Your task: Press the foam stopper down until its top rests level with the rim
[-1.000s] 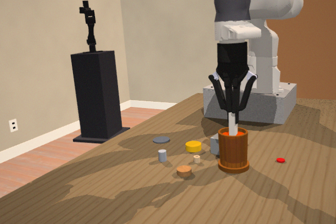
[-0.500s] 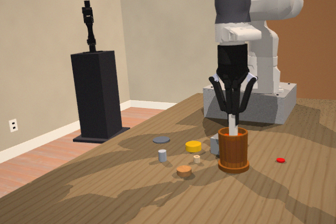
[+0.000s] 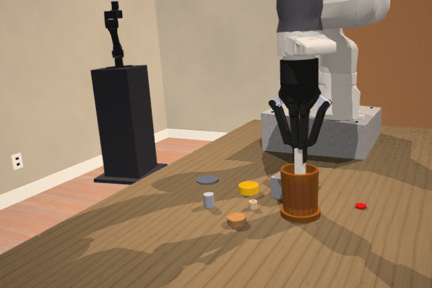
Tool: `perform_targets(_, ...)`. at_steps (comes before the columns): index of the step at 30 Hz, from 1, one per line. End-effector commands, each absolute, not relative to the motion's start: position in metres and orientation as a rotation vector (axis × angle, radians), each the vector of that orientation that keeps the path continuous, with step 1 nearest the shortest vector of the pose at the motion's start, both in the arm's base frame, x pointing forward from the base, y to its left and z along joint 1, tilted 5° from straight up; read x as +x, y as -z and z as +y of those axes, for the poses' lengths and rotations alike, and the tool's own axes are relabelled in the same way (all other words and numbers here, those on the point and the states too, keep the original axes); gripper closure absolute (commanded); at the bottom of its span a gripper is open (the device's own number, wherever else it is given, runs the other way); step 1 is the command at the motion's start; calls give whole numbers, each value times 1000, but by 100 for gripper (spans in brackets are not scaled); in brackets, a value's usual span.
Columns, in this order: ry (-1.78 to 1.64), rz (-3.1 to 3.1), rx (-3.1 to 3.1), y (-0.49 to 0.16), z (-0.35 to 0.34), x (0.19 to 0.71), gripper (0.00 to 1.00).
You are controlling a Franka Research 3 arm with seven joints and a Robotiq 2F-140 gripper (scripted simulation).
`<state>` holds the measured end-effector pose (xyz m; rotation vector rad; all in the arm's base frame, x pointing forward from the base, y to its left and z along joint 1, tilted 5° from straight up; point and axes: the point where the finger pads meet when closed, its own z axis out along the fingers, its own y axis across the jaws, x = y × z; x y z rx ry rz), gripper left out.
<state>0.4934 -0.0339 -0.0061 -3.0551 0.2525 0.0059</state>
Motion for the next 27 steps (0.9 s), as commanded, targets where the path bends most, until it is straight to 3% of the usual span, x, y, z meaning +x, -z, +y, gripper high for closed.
perform_targets(1, -42, 258, -3053, 16, -31, 483, 100)
perform_targets(27, -42, 258, -3053, 19, -31, 482, 100)
